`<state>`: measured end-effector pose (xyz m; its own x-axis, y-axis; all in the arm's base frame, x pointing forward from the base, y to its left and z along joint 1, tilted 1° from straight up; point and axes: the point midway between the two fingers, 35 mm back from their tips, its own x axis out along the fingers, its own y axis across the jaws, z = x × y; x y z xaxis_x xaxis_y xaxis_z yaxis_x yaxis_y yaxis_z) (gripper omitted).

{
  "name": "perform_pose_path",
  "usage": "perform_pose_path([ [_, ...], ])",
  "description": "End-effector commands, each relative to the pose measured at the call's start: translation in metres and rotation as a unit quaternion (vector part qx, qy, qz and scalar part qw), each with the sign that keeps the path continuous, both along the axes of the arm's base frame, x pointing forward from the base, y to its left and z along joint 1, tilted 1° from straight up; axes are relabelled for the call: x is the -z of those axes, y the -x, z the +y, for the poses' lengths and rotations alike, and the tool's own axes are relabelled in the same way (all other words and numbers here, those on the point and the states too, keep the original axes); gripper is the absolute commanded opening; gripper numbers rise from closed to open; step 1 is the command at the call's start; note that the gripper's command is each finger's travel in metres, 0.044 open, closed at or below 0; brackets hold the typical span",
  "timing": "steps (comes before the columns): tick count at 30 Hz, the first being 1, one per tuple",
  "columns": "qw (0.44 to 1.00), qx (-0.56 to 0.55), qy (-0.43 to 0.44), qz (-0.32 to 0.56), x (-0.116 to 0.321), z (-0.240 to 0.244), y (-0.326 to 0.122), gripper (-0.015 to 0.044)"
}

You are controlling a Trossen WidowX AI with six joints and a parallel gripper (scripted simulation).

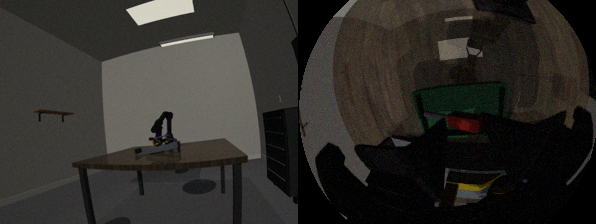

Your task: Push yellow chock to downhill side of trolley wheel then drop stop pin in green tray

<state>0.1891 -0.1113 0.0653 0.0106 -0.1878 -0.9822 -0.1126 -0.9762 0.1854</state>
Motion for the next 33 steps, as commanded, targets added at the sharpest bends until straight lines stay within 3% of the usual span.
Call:
perform_pose_path([
  [1,1.0,0.001,0.002,0.0,0.002,0.002,0.0,0.019],
  [18,1.0,0.001,0.002,0.0,0.008,0.009,-0.001,0.019],
  [24,1.0,0.0,0.0,-0.001,0.007,0.008,-0.001,0.034],
  [33,1.0,0.001,0.001,0.0,-0.01,0.009,0.001,0.034],
])
